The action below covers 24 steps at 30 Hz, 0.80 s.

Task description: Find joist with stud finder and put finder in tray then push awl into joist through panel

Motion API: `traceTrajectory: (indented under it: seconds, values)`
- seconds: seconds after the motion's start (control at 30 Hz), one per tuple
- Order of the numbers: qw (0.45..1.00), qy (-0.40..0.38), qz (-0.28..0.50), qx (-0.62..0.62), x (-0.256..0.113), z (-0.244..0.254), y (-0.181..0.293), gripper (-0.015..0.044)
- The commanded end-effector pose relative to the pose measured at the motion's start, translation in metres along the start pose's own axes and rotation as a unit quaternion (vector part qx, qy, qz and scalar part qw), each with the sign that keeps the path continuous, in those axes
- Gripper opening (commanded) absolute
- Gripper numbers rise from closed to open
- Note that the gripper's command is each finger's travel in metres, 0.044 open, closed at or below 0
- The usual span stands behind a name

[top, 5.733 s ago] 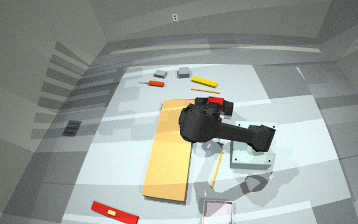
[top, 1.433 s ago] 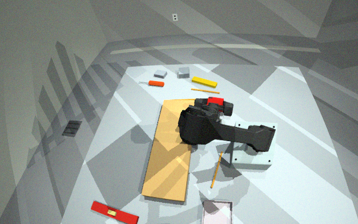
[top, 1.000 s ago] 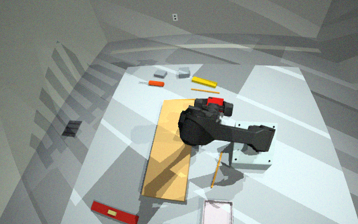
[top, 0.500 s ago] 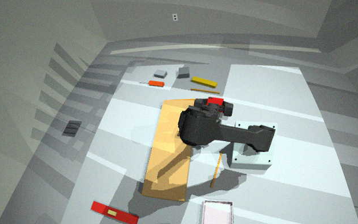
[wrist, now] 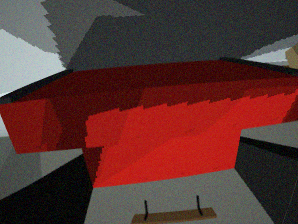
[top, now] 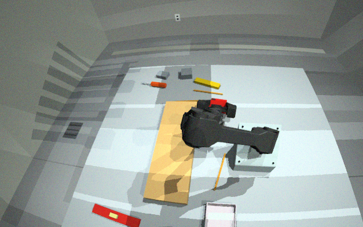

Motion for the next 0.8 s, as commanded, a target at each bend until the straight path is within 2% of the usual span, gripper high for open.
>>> traceTrajectory:
  seconds: [0.0,0.1,0.77]
  values:
    - [1.0,0.0,0.0,0.0,0.0,0.0001,-0.0001,0.0378]
    - [1.0,0.0,0.0,0.0,0.0,0.0,0.0,0.044]
    - [1.0,0.0,0.0,0.0,-0.0068,-0.0004,0.0,0.044]
Point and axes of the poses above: the point midway between the two fingers, 35 mm back from their tips, its own x axis out along the fingers, its own z axis across the jaws, y = z × x, the point moved 8 cm from there along -x, back along the fingers, and after that the axes turned 8 degrees about x, right-handed, at the moved point
